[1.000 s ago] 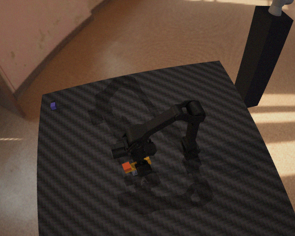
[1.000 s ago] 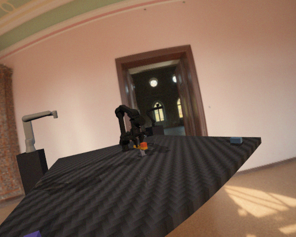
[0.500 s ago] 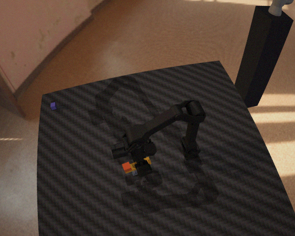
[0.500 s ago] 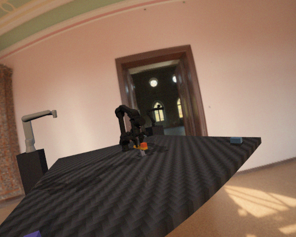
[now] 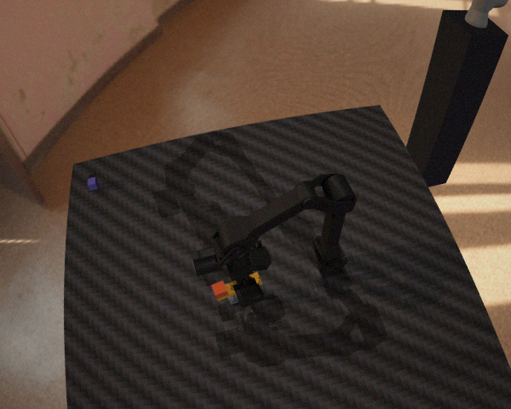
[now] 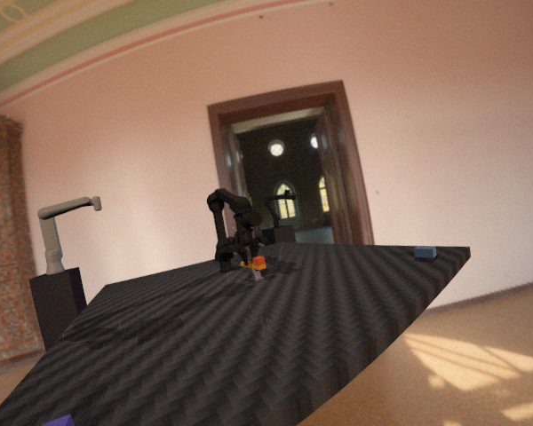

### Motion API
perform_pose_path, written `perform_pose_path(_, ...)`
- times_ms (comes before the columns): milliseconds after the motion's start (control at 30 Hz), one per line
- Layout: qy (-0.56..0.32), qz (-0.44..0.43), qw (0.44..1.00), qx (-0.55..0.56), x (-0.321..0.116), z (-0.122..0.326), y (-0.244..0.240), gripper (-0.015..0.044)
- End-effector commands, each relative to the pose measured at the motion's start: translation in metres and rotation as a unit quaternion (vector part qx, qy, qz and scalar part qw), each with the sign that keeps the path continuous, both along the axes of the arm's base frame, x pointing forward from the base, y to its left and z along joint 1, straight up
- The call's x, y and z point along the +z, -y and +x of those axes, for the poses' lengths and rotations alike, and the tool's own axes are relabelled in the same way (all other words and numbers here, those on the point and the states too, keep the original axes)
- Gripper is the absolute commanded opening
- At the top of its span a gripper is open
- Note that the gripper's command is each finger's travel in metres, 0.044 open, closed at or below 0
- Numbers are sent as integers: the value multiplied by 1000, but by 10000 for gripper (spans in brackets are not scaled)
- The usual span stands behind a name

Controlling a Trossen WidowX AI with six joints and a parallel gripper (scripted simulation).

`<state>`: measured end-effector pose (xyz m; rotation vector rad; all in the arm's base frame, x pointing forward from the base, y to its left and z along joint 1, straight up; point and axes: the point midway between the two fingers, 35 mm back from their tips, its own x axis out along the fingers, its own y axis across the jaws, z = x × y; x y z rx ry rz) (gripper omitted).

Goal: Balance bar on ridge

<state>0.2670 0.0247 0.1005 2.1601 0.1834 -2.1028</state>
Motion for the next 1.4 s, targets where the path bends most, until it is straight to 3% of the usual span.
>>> perform_pose_path(0,-2,0,1000,-2,-2,-1,0,0)
perform_pose_path(1367,-2,0,1000,-2,-5,0,0,0)
